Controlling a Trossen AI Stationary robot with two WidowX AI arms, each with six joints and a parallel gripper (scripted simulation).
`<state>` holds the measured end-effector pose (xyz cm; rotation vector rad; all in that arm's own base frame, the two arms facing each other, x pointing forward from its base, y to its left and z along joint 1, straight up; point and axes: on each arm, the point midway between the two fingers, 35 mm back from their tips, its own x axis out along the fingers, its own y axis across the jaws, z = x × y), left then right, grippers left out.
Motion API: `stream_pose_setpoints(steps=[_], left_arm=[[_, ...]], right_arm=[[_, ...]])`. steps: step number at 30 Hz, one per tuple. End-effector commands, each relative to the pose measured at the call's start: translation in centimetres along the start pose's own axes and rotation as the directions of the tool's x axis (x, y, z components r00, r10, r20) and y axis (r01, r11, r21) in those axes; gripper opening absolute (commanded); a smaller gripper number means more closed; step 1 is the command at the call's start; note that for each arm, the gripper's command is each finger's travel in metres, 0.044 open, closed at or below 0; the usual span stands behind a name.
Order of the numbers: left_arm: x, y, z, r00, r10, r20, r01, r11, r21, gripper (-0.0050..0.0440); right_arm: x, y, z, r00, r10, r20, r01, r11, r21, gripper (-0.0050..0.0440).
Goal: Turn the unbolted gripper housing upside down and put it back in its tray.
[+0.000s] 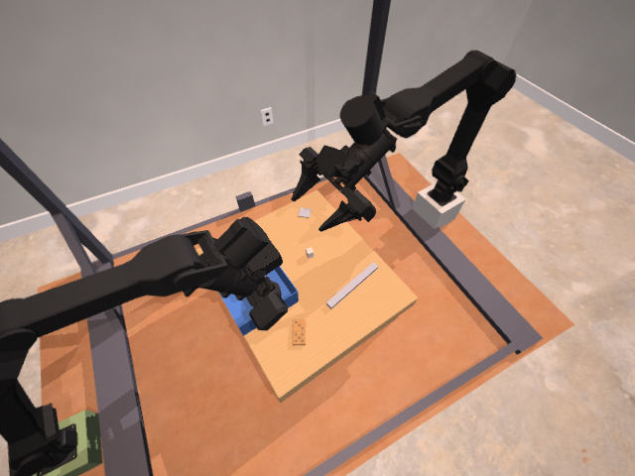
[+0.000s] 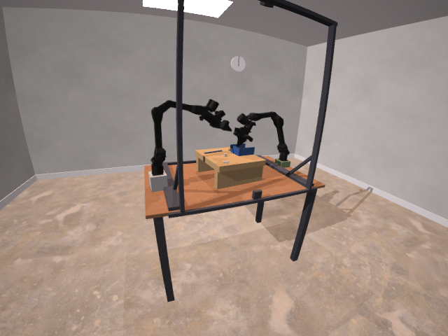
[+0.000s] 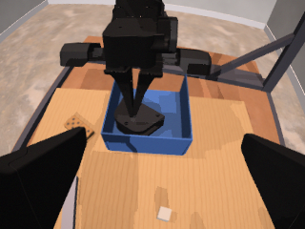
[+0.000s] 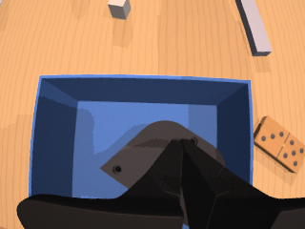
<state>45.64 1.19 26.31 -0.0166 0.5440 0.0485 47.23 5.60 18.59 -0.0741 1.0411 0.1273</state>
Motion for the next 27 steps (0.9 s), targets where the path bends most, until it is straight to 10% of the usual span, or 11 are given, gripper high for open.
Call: stream_pose_setpoints(steps=[1, 27], left_arm=[[-0.7, -0.03, 0.75, 1.0, -0.004, 0.022, 0.003, 1.0, 0.005, 0.044], [-0.7, -0.03, 0.75, 1.0, -0.004, 0.022, 0.003, 1.0, 0.005, 0.044]], right_arm=[[-1.04, 0.03, 0.42, 0.999, 0.002, 0.033, -0.002, 1.0, -0.005, 0.0], [-0.08, 0.03, -0.17, 0.999, 0.002, 0.033, -0.002, 1.0, -0.005, 0.0]])
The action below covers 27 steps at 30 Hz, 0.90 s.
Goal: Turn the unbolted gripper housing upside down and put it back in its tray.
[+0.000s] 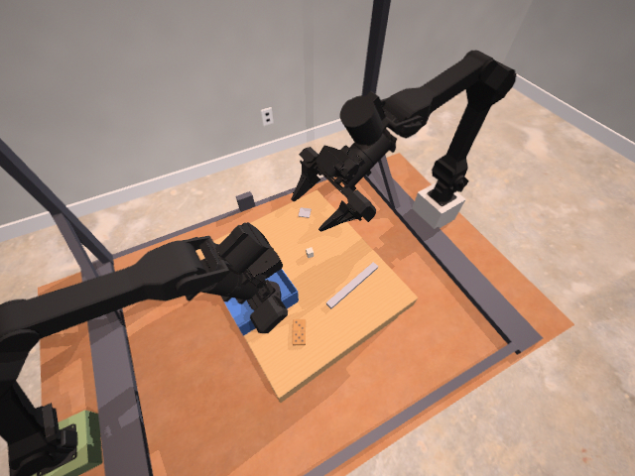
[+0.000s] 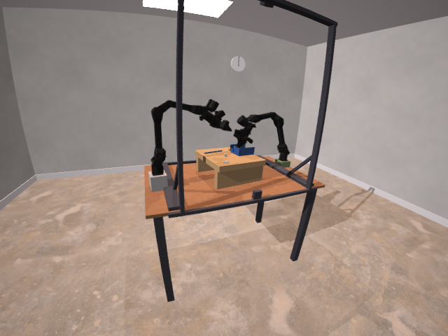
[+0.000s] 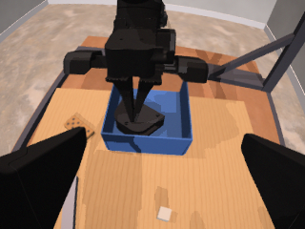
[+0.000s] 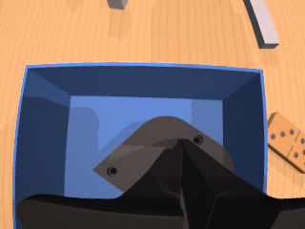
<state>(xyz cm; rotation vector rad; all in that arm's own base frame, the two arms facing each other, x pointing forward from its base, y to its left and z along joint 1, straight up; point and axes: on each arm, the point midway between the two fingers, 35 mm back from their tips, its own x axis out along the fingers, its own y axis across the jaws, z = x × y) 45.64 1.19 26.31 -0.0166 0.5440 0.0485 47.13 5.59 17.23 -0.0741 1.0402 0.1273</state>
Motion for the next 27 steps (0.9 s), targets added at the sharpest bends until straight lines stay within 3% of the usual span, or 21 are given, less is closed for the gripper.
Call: stream_pose_setpoints(steps=[1, 27], left_arm=[[-0.7, -0.03, 0.75, 1.0, -0.004, 0.022, 0.003, 1.0, 0.005, 0.044], [-0.7, -0.03, 0.75, 1.0, -0.004, 0.022, 0.003, 1.0, 0.005, 0.044]], right_arm=[[-1.21, 0.03, 0.62, 0.999, 0.002, 0.032, -0.002, 1.0, -0.004, 0.0], [-1.16, -0.09, 0.71, 0.999, 0.002, 0.032, -0.002, 1.0, -0.005, 0.0]])
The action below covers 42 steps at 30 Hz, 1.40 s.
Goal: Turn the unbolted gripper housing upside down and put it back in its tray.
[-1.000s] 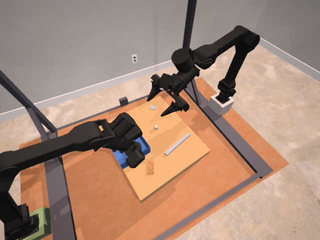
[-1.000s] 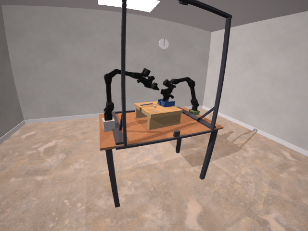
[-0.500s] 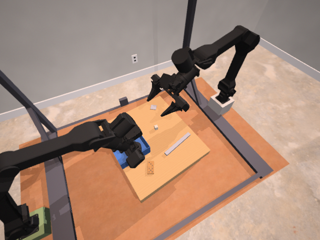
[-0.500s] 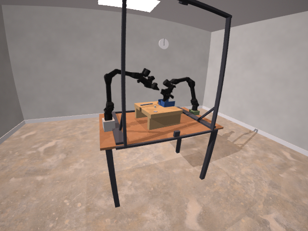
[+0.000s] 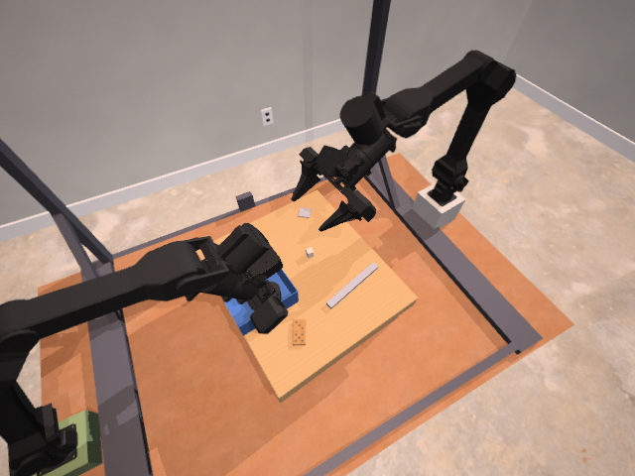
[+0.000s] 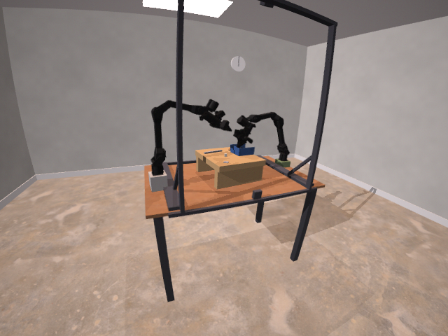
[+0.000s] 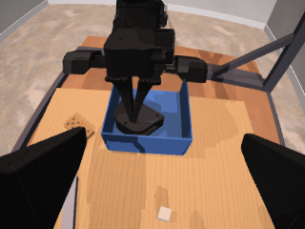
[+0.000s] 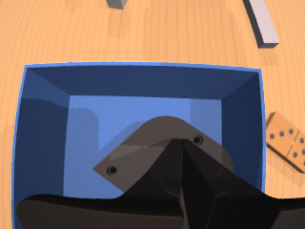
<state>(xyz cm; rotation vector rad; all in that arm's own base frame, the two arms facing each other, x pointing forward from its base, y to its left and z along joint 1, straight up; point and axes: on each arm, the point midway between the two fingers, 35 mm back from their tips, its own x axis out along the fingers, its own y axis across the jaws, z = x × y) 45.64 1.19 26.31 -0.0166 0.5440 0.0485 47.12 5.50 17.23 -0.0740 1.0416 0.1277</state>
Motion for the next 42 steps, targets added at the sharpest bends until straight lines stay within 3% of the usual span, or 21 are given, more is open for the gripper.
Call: stream_pose_setpoints(steps=[1, 42], left_arm=[[-0.7, -0.03, 0.75, 1.0, -0.004, 0.022, 0.003, 1.0, 0.005, 0.044], [-0.7, -0.03, 0.75, 1.0, -0.004, 0.022, 0.003, 1.0, 0.005, 0.044]], right_arm=[[-1.13, -0.01, 0.72, 0.999, 0.002, 0.033, -0.002, 1.0, -0.004, 0.0], [-1.21, -0.11, 0.33, 0.999, 0.002, 0.033, -0.002, 1.0, -0.005, 0.0]])
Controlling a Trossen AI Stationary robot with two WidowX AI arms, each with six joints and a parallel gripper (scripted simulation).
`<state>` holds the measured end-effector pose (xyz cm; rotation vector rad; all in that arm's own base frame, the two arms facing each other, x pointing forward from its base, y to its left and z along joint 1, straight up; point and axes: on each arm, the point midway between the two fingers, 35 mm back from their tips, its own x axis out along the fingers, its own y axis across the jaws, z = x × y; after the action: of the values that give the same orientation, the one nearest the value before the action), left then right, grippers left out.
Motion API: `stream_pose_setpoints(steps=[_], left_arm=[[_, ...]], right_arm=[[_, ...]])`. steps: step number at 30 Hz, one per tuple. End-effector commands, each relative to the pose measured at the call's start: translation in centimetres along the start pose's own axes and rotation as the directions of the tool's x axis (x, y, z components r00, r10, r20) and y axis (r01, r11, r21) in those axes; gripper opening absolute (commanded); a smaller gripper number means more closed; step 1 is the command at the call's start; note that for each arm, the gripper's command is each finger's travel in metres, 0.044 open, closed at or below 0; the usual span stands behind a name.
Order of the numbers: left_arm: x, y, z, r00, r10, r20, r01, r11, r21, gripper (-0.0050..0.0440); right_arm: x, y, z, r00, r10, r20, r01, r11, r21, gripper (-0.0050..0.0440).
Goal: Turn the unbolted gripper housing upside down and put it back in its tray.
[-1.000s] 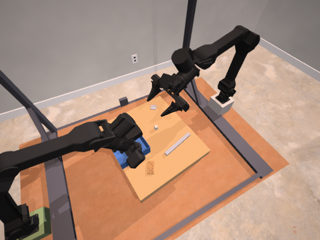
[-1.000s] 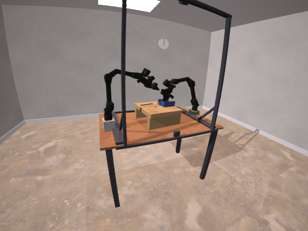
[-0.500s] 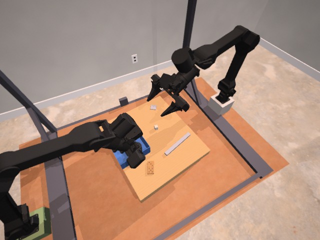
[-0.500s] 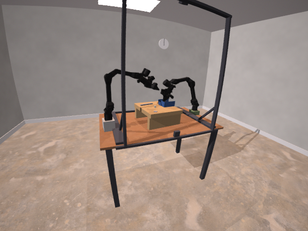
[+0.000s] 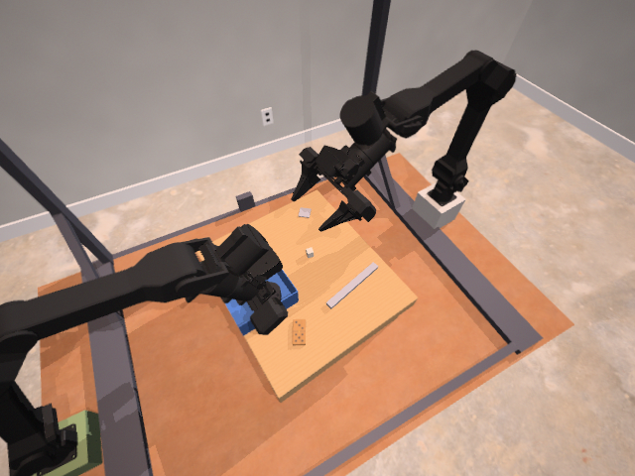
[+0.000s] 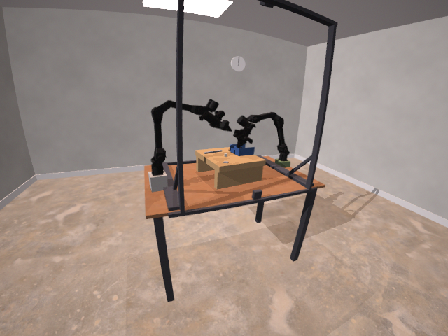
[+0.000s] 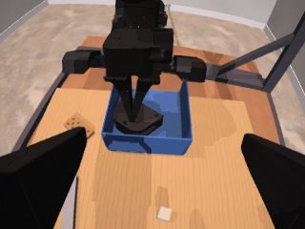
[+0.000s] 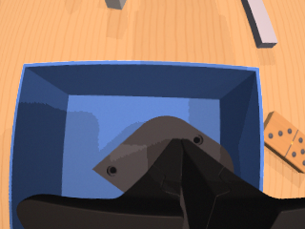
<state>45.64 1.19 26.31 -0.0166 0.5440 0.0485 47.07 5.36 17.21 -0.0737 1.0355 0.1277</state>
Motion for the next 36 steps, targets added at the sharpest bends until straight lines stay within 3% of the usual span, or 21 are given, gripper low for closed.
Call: stream_pose_setpoints(steps=[1, 36], left_arm=[[-0.7, 0.0, 0.8, 1.0, -0.004, 0.022, 0.003, 1.0, 0.005, 0.044], [-0.7, 0.0, 0.8, 1.0, -0.004, 0.022, 0.003, 1.0, 0.005, 0.044]], right_arm=[[-1.2, 0.0, 0.4, 1.0, 0.002, 0.027, -0.002, 1.0, -0.004, 0.0], [-1.6, -0.1, -0.7, 1.0, 0.002, 0.026, -0.002, 1.0, -0.005, 0.0]])
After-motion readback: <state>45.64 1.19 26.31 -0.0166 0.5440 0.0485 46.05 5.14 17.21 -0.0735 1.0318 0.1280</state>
